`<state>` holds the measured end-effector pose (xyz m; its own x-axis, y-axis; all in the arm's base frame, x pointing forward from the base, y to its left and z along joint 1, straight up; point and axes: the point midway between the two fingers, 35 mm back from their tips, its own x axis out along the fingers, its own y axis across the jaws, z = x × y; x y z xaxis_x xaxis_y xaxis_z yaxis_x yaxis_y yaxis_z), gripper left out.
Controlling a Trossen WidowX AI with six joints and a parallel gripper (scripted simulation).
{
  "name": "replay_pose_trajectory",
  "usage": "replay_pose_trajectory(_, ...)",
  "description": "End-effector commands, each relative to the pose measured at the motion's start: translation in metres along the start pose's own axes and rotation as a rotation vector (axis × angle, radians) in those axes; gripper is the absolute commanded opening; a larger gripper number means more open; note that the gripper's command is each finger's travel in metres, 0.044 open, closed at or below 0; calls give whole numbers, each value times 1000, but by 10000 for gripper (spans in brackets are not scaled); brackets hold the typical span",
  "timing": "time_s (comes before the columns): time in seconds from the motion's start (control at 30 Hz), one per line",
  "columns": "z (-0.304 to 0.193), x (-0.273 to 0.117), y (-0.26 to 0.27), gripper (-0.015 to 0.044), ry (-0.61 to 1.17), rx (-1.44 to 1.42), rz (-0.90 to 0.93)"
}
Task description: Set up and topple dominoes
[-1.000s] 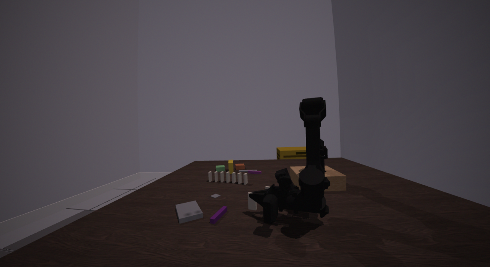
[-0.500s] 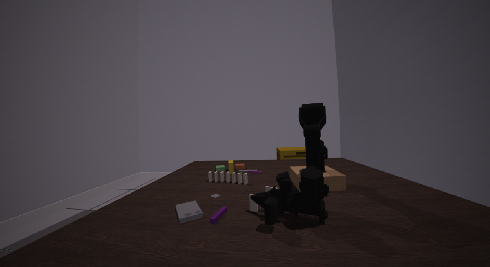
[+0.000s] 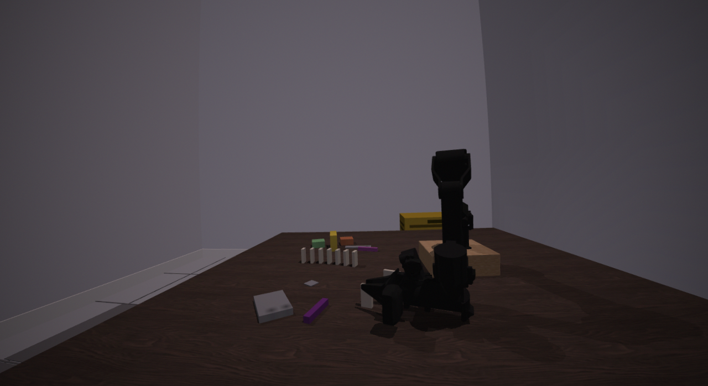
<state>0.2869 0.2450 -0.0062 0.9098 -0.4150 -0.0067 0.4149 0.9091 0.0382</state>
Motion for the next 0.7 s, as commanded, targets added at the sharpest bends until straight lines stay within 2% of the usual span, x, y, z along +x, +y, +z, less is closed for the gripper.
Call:
replay_pose_trajectory(0.0, 0, 0, -1, 211, -2, -4, -5)
replay_pose_trajectory(0.3, 2, 0, -1, 440, -1, -4, -5)
replay_pose_trajectory(0.5, 48, 0, 1, 440, 0, 0, 0)
replay_pose_trajectory(0.67, 50, 0, 1, 440, 0, 0, 0)
